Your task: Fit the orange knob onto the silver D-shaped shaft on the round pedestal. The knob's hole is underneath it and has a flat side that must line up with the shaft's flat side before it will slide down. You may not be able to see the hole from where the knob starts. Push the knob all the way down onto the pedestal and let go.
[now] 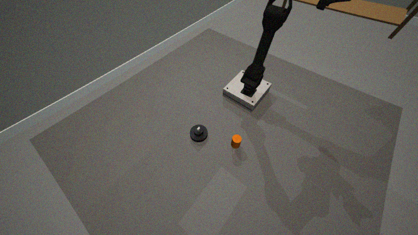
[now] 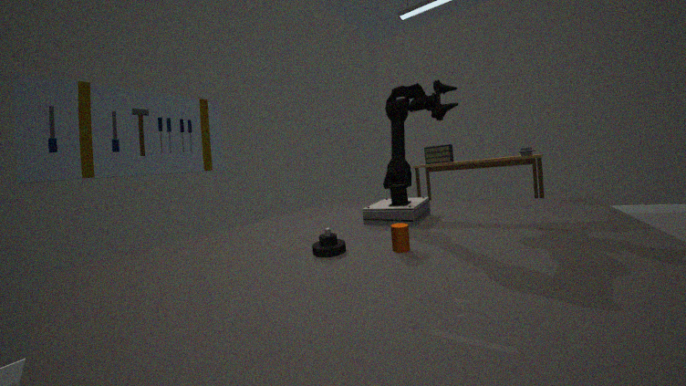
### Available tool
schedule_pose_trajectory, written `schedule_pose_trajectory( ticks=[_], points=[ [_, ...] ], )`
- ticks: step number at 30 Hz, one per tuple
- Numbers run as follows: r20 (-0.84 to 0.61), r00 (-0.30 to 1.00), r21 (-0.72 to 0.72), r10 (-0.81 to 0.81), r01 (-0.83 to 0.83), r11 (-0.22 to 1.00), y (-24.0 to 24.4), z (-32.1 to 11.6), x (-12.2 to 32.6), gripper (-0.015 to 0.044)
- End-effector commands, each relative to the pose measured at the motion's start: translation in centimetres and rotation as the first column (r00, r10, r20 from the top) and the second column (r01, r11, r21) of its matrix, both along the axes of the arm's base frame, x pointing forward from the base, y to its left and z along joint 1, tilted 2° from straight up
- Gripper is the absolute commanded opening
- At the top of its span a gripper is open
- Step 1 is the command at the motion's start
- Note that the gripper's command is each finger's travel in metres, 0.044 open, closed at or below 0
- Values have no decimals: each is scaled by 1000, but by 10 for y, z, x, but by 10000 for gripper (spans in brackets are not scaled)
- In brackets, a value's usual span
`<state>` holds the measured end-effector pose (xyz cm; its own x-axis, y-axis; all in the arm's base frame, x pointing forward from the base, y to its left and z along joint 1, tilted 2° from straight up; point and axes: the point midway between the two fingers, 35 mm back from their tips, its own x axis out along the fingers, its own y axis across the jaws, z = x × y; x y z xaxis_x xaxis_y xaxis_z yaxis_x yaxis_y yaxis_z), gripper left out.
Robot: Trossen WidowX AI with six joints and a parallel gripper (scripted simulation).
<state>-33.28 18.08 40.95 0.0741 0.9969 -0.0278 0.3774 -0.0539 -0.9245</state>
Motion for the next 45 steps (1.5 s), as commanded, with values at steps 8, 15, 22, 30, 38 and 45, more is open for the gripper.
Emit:
schedule_pose_trajectory(
  ticks=[8, 15, 22, 30, 38, 45],
  points=[
    [-203, 961, -119, -188, 167, 979, 70, -30, 46, 440],
    [-444, 747, -271, -495, 414, 869, 149, -74, 133, 440],
    [-628, 318, -433, -710, 615, 659, 192, -119, 246, 440],
    [-706, -297, -613, -643, 711, 344, 188, -169, 378, 440],
    [-627, -757, -774, -184, 632, 39, 137, -214, 491, 440],
    [-473, -803, -879, 362, 458, -133, 65, -249, 561, 440]
  ],
)
